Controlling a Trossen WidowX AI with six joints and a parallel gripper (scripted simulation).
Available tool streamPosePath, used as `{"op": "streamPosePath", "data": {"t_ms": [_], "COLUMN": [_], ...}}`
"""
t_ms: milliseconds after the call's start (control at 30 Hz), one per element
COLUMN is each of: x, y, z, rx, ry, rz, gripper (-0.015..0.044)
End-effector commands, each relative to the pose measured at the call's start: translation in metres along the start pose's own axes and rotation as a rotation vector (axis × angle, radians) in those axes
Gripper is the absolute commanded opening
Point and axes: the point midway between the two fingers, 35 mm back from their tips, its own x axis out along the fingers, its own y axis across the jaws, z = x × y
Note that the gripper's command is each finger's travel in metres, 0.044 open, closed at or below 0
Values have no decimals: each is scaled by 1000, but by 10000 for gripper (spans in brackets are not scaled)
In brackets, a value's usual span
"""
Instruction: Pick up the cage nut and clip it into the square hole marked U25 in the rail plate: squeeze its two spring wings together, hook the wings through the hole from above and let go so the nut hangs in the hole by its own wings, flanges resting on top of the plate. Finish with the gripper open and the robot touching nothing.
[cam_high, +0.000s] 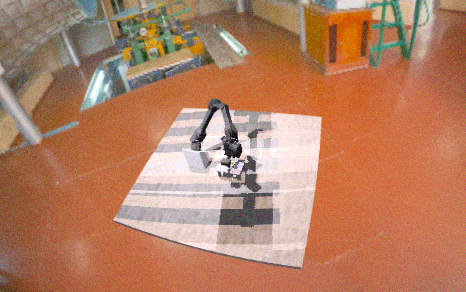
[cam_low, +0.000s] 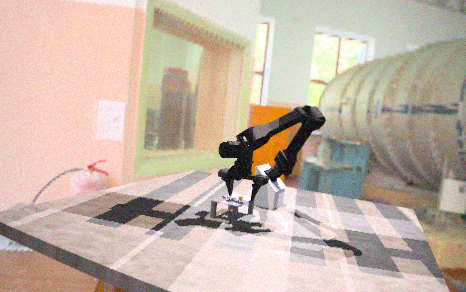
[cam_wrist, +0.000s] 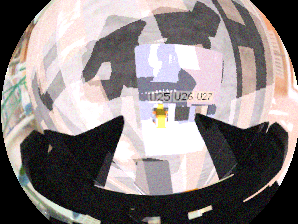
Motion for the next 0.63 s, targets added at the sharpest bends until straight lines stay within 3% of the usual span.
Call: {"op": "streamPosePath", "data": {"t_ms": [0, 100, 600], "x": [-24, -49, -49], "y": [-1, -1, -1], "z": [1, 0, 0], "rx": [-6, -11, -11], "ry": [-9, -14, -14], "rz": [-4, -4, -4], "gripper": [440, 440, 440]}}
